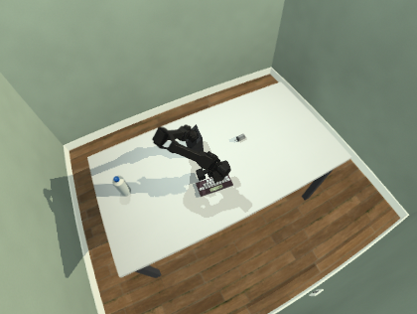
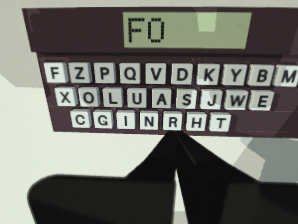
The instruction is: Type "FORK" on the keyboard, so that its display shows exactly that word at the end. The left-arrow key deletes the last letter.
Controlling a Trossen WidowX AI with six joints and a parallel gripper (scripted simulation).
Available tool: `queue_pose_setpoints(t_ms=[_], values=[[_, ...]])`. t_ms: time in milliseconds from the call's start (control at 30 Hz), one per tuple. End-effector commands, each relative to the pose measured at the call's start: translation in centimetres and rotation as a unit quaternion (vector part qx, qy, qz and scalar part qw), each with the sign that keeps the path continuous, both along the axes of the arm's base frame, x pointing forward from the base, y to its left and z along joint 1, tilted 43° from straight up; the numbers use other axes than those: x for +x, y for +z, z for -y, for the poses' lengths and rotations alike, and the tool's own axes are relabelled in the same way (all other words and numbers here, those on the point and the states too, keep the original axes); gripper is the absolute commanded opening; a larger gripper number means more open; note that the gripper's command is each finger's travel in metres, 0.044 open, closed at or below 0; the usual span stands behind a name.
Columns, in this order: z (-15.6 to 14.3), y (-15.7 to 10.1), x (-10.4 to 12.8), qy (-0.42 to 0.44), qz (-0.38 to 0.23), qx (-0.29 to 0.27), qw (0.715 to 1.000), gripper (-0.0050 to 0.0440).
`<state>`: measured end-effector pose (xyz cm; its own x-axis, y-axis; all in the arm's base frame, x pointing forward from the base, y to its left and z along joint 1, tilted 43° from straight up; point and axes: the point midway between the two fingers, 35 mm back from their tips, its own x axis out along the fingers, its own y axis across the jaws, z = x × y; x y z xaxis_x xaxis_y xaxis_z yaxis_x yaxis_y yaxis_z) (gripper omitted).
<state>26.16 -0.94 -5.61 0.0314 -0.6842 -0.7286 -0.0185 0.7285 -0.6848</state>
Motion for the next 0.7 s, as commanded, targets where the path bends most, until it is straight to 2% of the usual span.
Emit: queue_pose_setpoints(t_ms=[0, 667], values=[[0.8, -0.5, -0.1, 0.002, -0.001, -0.002, 1.0, -0.005], [2.1, -1.9, 0.0, 0.002, -0.001, -0.002, 1.0, -0.005]])
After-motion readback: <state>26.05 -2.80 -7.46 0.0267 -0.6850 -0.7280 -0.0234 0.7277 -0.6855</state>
